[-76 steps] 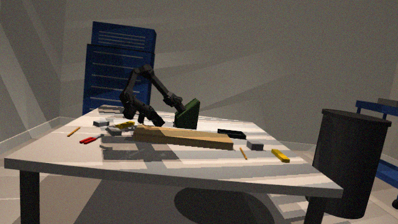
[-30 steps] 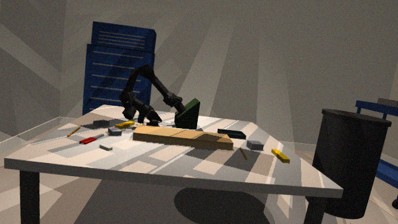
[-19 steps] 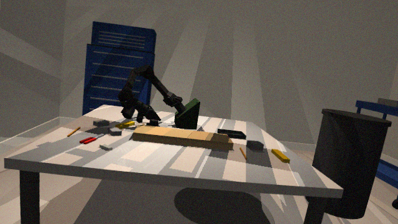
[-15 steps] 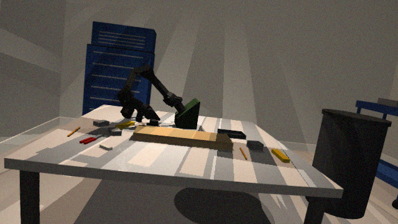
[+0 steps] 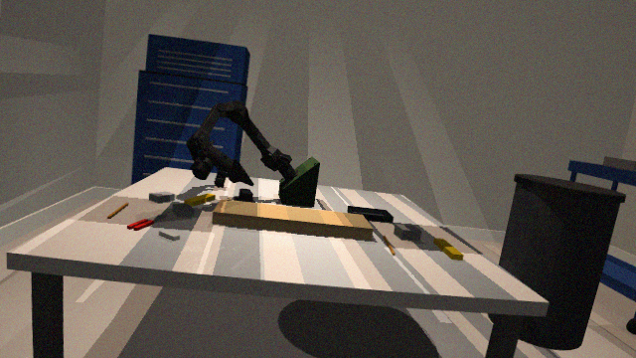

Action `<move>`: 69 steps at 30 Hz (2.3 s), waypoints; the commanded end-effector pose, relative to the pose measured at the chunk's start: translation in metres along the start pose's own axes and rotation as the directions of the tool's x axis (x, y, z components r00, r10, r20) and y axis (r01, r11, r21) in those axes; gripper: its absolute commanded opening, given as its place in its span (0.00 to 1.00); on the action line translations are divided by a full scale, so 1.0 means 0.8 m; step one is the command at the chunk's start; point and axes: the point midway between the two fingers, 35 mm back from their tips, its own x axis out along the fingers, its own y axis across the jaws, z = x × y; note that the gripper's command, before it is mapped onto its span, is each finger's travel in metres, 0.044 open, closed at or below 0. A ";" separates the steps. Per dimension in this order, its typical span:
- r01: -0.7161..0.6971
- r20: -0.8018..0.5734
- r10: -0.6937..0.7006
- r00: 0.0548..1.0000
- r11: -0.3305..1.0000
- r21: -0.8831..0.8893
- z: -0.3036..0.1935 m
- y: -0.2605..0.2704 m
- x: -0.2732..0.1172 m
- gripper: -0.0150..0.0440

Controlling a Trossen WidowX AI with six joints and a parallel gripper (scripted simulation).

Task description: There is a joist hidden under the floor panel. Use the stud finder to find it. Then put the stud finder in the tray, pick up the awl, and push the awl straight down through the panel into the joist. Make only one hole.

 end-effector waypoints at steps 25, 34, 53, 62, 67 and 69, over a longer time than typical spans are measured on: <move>0.850 0.815 0.270 0.513 -0.032 -0.525 -0.006 -0.001 0.017 1.00; 0.850 0.815 0.270 0.513 -0.032 -0.525 -0.006 -0.001 0.017 1.00; 0.849 0.813 0.269 0.516 -0.032 -0.528 0.017 0.001 0.031 1.00; 0.850 0.814 0.269 0.514 -0.032 -0.526 0.033 0.001 0.041 1.00; 0.851 0.815 0.270 0.512 -0.032 -0.524 0.042 0.000 0.046 1.00; 0.852 0.816 0.270 0.511 -0.032 -0.523 0.045 -0.001 0.048 1.00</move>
